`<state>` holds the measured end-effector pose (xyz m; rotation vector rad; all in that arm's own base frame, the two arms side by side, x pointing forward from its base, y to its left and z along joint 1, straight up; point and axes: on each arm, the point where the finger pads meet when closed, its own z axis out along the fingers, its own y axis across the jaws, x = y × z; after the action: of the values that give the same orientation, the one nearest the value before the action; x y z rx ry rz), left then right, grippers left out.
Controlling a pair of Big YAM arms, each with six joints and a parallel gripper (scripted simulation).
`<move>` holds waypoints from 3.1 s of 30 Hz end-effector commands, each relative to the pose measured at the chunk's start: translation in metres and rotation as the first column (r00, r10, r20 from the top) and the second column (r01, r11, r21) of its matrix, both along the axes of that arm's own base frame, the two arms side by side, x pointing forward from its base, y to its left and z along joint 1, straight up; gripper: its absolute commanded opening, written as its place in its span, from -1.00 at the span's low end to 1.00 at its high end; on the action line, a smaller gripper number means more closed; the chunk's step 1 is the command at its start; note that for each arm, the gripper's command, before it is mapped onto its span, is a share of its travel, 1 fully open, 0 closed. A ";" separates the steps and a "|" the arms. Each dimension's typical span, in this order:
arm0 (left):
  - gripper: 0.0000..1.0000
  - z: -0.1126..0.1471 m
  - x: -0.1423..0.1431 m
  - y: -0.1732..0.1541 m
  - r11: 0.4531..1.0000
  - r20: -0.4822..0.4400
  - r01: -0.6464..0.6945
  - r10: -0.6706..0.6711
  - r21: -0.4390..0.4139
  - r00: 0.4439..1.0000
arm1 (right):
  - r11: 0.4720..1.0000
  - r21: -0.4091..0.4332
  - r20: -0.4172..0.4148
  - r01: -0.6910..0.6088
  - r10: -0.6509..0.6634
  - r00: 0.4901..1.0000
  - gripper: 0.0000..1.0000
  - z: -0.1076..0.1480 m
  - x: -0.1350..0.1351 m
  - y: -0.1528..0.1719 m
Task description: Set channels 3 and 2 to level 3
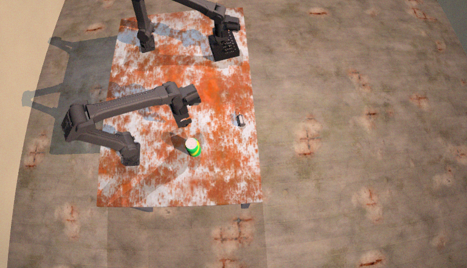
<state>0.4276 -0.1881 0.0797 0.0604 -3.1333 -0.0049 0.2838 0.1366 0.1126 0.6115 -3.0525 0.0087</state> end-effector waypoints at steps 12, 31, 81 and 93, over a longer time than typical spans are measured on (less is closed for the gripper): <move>-1.00 0.033 0.021 -0.016 0.999 0.085 0.000 0.003 -0.038 0.996 | 1.000 0.014 0.030 0.000 0.000 1.000 1.00 0.011 0.010 0.005; -1.00 0.030 0.019 -0.015 0.999 0.077 0.000 0.003 -0.034 0.997 | 1.000 0.014 0.030 0.000 0.000 1.000 1.00 0.011 0.010 0.005; -1.00 -0.007 0.008 -0.010 1.000 0.024 -0.001 0.002 -0.010 1.000 | 1.000 0.014 0.030 0.000 0.000 1.000 1.00 0.011 0.010 0.005; -1.00 0.004 0.015 -0.013 1.000 0.052 -0.001 0.002 -0.023 0.999 | 1.000 0.014 0.030 0.000 0.000 1.000 1.00 0.011 0.010 0.005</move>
<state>0.4289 -0.1888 0.0705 0.0609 -3.1386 -0.0011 0.2838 0.1366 0.1126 0.6115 -3.0525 0.0087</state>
